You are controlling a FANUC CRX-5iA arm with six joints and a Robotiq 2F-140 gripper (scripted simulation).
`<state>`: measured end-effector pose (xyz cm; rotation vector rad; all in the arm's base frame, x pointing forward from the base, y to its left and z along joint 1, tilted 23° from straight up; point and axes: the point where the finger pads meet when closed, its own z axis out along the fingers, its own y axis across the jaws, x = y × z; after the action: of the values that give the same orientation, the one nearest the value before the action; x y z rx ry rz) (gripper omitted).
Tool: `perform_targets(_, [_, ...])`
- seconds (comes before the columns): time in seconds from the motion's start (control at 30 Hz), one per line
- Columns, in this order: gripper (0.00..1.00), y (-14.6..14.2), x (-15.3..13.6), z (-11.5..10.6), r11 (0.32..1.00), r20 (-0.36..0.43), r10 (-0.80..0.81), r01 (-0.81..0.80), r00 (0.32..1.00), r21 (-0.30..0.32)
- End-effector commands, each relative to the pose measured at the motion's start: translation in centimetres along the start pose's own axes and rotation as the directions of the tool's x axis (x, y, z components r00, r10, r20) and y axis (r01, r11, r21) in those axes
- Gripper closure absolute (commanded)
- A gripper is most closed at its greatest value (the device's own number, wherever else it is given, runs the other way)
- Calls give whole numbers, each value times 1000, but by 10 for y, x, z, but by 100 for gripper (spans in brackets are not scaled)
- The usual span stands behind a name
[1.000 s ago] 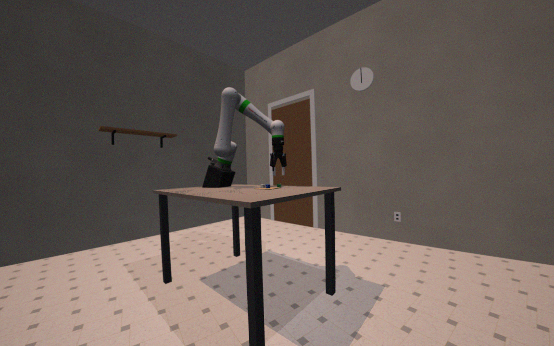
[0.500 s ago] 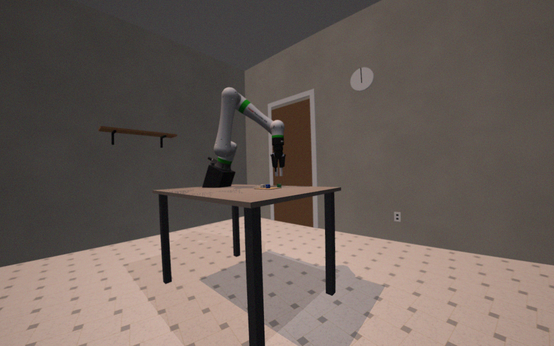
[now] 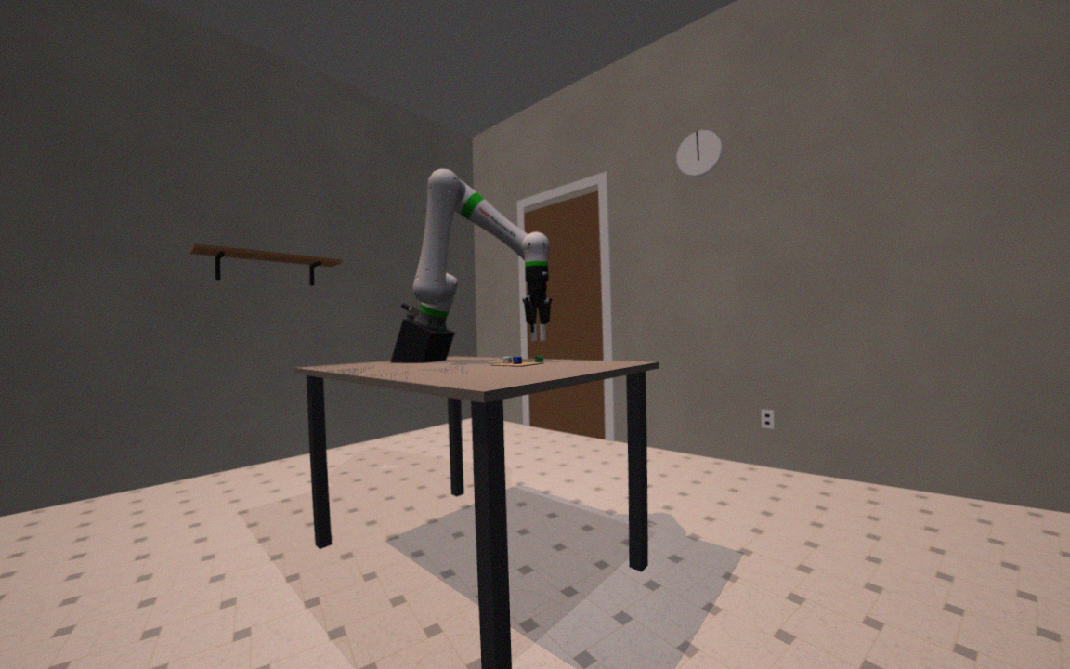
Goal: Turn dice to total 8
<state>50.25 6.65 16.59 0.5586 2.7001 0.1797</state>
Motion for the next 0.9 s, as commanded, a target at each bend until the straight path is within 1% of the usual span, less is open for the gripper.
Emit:
perform_targets(0.0, [75, 0, 0, 0, 1000, 0, 0, 0, 1000, 0])
perform_targets(0.33, [75, 0, 0, 4, 1000, 1, 0, 0, 1000, 0])
perform_targets(0.87, [75, 0, 0, 23, 1000, 1, 0, 0, 1000, 0])
